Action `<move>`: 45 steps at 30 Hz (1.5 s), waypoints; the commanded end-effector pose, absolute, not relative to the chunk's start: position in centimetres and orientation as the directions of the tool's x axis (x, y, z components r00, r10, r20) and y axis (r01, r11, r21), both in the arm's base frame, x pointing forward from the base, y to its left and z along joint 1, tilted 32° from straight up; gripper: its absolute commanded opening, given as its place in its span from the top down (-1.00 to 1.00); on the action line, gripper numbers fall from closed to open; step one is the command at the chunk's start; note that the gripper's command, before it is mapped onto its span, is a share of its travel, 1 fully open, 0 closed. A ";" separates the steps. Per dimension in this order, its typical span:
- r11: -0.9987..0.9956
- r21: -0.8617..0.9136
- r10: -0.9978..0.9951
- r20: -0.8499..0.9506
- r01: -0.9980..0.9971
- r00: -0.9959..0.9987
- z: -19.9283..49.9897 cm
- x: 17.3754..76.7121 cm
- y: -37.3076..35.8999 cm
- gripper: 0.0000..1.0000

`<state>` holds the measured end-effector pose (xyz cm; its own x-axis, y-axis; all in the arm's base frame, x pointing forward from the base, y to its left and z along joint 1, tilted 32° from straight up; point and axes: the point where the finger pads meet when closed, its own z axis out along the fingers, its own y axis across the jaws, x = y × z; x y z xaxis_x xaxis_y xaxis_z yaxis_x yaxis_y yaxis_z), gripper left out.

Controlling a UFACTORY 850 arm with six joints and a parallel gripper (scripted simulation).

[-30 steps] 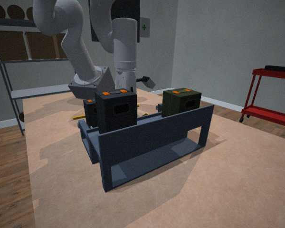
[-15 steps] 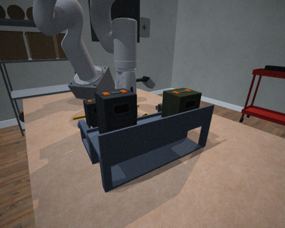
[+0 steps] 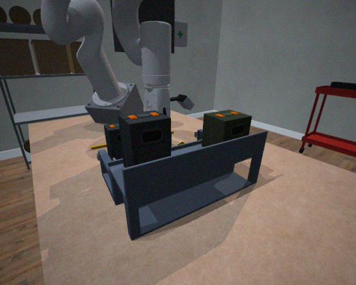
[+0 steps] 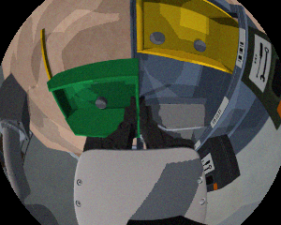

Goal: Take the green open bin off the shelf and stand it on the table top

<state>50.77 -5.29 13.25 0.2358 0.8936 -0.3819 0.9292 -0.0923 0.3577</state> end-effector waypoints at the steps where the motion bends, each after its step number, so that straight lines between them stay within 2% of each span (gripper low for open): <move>1: -0.092 0.359 0.894 -0.381 0.929 0.236 13.6 50.7 -5.1 1.00; 45: -0.092 0.359 0.894 -0.381 0.929 0.236 13.1 49.8 -5.1 1.00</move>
